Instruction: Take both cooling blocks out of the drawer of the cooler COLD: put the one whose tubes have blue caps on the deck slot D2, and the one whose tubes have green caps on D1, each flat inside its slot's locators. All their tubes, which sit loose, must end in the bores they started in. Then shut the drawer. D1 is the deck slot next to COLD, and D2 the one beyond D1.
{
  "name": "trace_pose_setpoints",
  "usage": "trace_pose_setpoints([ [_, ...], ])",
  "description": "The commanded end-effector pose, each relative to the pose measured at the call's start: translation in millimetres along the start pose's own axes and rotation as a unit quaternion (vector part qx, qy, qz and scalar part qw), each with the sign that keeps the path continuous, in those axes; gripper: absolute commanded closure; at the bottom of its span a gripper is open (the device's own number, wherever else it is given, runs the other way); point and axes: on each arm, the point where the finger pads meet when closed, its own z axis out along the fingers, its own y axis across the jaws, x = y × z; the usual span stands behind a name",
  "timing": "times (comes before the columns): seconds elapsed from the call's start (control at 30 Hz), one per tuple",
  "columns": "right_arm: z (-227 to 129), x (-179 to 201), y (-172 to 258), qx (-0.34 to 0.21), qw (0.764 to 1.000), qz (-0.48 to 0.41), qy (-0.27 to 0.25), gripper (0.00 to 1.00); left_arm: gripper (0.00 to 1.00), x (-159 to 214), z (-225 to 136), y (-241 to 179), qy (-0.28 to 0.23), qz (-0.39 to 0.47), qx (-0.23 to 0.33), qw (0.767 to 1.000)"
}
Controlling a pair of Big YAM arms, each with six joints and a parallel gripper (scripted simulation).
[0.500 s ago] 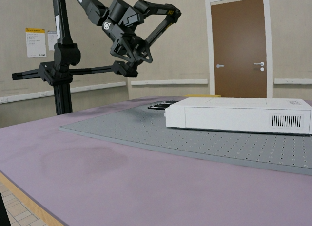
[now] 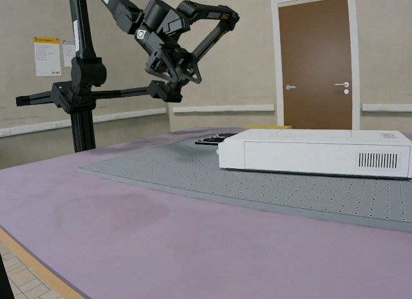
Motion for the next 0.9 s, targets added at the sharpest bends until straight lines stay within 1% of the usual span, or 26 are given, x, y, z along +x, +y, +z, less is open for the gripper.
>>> trace_pose_setpoints([
  [0.0,-1.5,-7.1,0.1,0.0,1.0,-0.001,-0.008,0.0,0.0,0.4,-4.4,3.7,0.001,-0.001,-0.007,1.0],
  [0.03,-1.5,-7.1,0.1,0.0,1.0,-0.001,-0.008,0.0,0.0,0.4,-4.4,3.7,0.001,-0.001,-0.007,1.0],
  [0.07,-7.7,-18.5,-2.5,0.001,0.999,0.0,-0.039,1.0,0.72,4.0,-10.9,10.5,0.003,-0.004,-0.017,1.0],
  [0.17,-12.0,-32.7,-1.3,-0.008,0.996,0.001,-0.088,1.0,0.72,4.0,-10.9,10.5,0.003,-0.004,-0.017,1.0],
  [0.23,-14.6,-42.5,0.7,-0.01,0.996,0.001,-0.093,1.0,0.72,4.0,-10.9,10.5,0.003,-0.004,-0.017,1.0],
  [0.3,-17.9,-59.8,3.8,-0.016,0.992,0.0,-0.121,1.0,0.72,4.0,-10.9,10.5,0.003,-0.004,-0.017,1.0],
  [0.33,-19.7,-68.5,4.8,-0.015,0.993,0.0,-0.121,1.0,0.72,4.0,-10.9,10.5,0.003,-0.004,-0.017,1.0],
  [0.37,-21.5,-77.3,6.0,-0.016,0.994,0.001,-0.108,1.0,0.72,4.0,-10.9,10.5,0.003,-0.004,-0.017,1.0],
  [0.53,-31.9,-115.4,10.6,-0.015,0.994,-0.005,-0.109,1.0,0.72,4.0,-10.9,10.5,0.003,-0.004,-0.017,1.0],
  [0.6,-31.9,-115.4,10.6,-0.015,0.994,-0.005,-0.109,1.0,0.72,4.0,-10.9,10.5,0.003,-0.004,-0.017,1.0],
  [0.63,-29.3,-114.5,11.1,-0.016,0.996,-0.004,-0.093,1.0,0.72,4.0,-10.9,10.5,0.003,-0.004,-0.017,1.0],
  [0.7,-23.3,-109.3,11.5,-0.016,0.996,-0.004,-0.093,1.0,0.72,4.0,-10.9,10.5,0.003,-0.004,-0.017,1.0],
  [0.73,-23.7,-117.6,11.8,-0.019,0.992,0.003,-0.123,1.0,0.72,4.0,-10.9,10.5,0.003,-0.004,-0.017,1.0],
  [0.77,-25.7,-120.7,13.7,-0.026,0.99,0.003,-0.138,1.0,0.72,4.0,-10.9,10.5,0.003,-0.004,-0.017,1.0],
  [0.8,-26.8,-121.3,14.7,-0.032,0.991,0.005,-0.127,1.0,0.72,4.0,-10.9,10.5,0.003,-0.004,-0.017,1.0],
  [0.83,-27.9,-122.0,15.4,-0.033,0.989,0.006,-0.141,1.0,0.72,4.0,-10.9,10.5,0.003,-0.004,-0.017,1.0],
  [0.87,-29.1,-122.7,16.4,-0.035,0.989,0.006,-0.141,1.0,0.72,4.0,-10.9,10.5,0.003,-0.004,-0.017,1.0],
])
